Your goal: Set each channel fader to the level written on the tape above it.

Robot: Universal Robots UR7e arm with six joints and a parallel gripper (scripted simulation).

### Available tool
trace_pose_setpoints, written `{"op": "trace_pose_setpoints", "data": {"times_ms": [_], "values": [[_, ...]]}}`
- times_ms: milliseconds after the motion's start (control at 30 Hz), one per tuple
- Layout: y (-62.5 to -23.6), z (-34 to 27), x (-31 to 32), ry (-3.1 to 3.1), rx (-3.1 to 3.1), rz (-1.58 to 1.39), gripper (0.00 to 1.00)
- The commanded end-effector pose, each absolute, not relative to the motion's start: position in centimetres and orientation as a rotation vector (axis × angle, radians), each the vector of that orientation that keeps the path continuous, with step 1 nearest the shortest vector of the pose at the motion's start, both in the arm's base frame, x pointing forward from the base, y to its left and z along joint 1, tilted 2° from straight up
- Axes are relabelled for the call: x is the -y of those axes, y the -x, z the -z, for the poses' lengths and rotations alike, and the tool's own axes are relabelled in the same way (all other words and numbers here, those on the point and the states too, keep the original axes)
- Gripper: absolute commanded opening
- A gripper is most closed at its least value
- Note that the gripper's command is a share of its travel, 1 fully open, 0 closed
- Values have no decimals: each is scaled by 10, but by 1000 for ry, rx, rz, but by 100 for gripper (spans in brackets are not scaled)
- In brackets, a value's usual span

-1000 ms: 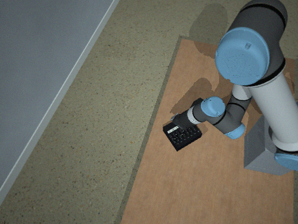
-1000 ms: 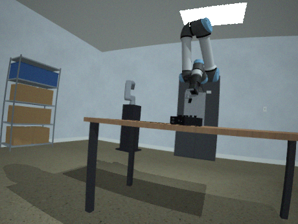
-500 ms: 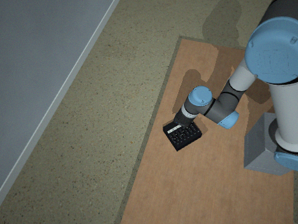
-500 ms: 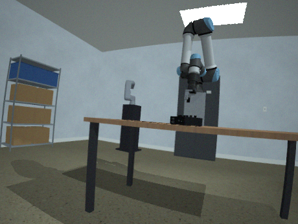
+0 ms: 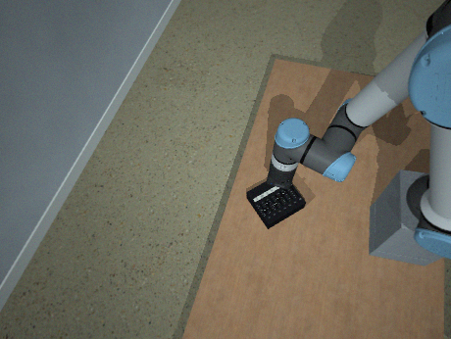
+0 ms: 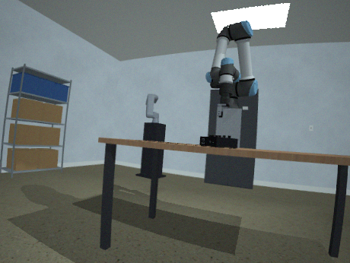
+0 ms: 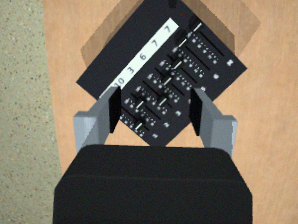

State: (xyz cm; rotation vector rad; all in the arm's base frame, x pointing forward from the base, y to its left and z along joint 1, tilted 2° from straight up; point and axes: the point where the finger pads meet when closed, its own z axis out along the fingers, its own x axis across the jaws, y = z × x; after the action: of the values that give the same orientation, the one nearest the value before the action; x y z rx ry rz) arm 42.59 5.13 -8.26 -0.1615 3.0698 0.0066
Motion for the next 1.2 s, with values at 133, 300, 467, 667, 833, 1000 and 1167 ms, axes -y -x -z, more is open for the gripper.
{"op": "trace_pose_setpoints", "data": {"times_ms": [133,300,467,667,833,1000,1167], "values": [[-423,80,-51,184,-3093,-9,100],[-423,80,-51,184,-3093,-9,100],[-423,80,-51,184,-3093,-9,100],[-423,81,-51,201,-3093,-9,100],[-423,84,-51,263,-3091,-9,100],[-422,97,-54,487,-3074,-11,100],[-420,115,-59,813,-3018,-17,100]]}}
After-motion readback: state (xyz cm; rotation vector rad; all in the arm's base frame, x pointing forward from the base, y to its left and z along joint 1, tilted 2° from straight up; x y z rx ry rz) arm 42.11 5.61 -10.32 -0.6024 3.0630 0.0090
